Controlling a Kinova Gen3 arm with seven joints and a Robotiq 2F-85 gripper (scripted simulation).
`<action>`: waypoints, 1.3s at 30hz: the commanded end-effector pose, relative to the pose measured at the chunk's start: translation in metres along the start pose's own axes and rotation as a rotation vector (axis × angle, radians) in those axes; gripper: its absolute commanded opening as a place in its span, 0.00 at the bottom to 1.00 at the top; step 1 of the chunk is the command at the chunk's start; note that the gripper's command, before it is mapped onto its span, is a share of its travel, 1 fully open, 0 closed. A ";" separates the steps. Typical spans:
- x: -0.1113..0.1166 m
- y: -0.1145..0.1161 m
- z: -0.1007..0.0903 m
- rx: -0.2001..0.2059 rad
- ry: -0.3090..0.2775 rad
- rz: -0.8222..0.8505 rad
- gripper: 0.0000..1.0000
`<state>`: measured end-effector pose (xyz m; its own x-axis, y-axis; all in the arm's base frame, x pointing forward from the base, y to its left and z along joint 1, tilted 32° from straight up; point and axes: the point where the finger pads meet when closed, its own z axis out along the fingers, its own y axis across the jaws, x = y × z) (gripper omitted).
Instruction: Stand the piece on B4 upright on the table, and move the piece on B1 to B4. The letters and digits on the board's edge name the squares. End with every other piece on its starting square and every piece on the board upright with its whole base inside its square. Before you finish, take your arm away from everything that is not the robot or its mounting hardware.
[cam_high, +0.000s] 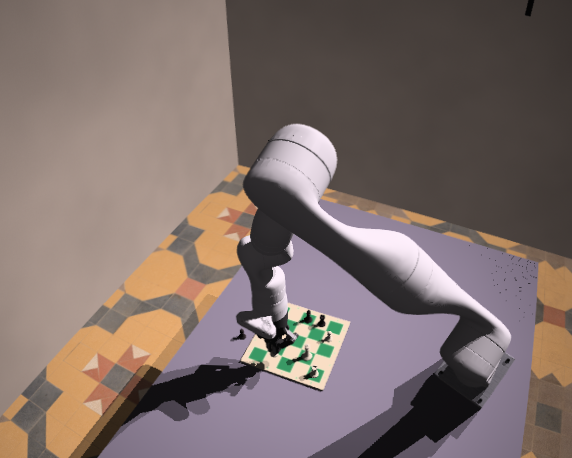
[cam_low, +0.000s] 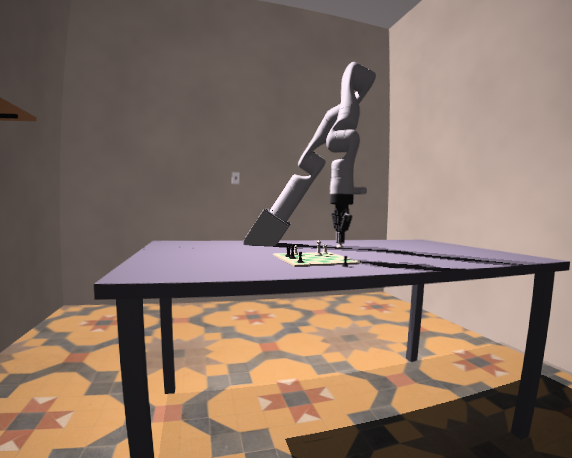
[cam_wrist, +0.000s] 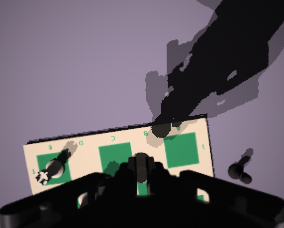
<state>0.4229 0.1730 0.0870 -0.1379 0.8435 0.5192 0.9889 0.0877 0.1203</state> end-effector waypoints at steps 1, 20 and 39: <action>0.001 0.008 -0.026 -0.030 -0.009 -0.007 0.00; 0.001 0.007 -0.064 -0.030 -0.009 -0.007 0.00; -0.112 0.019 -0.066 -0.028 -0.012 -0.132 0.00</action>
<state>0.4537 0.0589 0.0979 -0.2890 0.8297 0.4776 0.9533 0.2035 0.2233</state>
